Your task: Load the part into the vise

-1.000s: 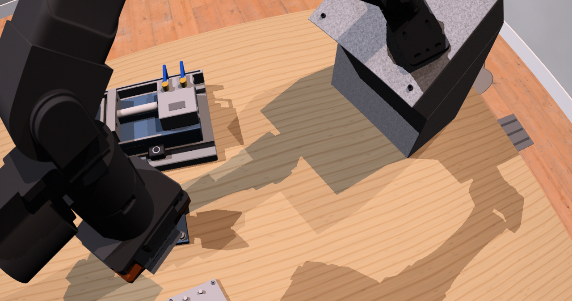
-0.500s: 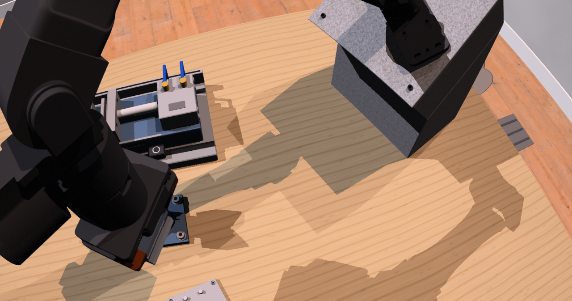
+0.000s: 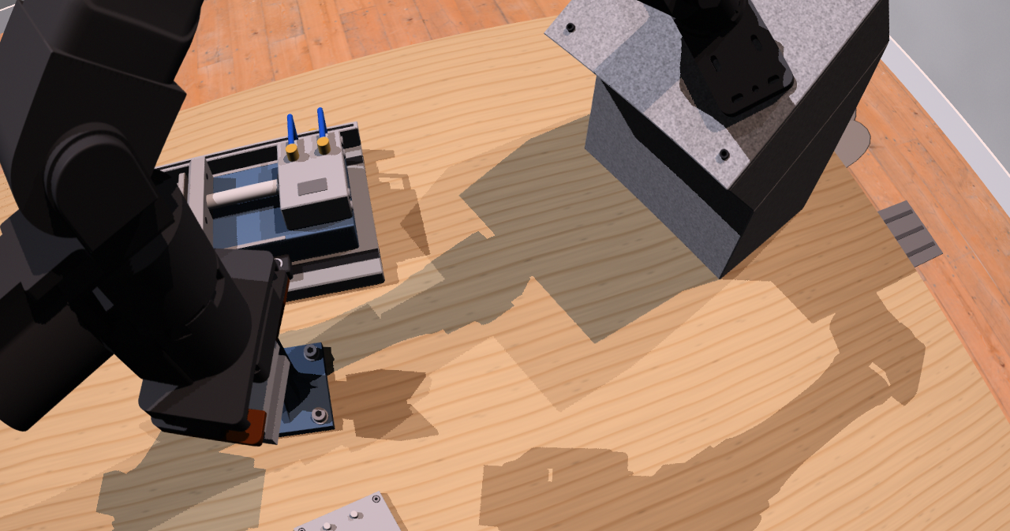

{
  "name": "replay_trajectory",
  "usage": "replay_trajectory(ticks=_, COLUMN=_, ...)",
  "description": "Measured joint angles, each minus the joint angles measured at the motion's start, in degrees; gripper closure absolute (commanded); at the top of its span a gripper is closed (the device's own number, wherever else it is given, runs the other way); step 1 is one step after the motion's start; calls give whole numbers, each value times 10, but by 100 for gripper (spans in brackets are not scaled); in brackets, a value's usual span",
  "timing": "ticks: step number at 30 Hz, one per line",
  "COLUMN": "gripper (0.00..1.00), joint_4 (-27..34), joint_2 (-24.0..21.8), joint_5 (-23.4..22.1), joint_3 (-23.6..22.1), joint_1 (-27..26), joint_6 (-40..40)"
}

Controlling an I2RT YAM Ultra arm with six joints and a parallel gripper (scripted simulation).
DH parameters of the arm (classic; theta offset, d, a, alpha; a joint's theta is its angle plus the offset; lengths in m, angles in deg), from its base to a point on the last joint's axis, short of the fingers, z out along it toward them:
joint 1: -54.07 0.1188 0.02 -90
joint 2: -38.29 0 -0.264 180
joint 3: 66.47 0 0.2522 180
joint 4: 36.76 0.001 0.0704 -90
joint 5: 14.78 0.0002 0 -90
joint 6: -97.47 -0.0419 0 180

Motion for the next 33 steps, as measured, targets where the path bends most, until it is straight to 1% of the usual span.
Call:
replay_trajectory(ticks=28, gripper=100, joint_4=-9, joint_2=-17, joint_5=-38, joint_3=-24, joint_1=-65, joint_6=356)
replay_trajectory(ticks=33, gripper=100, joint_4=-12, joint_2=-21, joint_5=-45, joint_3=-27, joint_1=-73, joint_6=410)
